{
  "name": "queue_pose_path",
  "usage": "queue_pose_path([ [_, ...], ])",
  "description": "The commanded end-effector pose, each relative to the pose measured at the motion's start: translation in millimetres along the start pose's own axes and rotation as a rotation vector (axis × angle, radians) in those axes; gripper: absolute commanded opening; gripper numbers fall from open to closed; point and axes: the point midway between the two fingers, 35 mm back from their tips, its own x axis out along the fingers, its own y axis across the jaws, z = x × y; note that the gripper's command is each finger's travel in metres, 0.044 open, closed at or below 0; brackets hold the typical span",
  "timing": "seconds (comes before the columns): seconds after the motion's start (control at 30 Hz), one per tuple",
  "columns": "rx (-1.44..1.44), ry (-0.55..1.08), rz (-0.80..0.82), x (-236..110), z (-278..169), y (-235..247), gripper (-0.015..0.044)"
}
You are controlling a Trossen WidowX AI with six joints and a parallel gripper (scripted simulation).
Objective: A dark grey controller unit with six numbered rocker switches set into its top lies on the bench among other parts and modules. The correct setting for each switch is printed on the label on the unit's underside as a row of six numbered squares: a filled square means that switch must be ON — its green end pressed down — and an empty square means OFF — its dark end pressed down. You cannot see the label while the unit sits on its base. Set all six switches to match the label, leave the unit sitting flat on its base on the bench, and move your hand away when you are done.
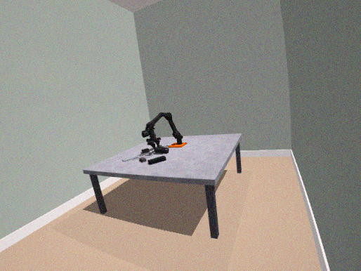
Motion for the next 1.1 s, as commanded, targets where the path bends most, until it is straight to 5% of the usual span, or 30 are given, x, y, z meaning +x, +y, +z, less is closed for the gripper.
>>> queue_pose_path([
  [0.0,0.0,-0.009,0.007,-5.7,-3.6,0.6,0.0336],
  [1.07,0.001,-0.065,0.007,-22.7,-19.7,-0.1,0.0336],
])
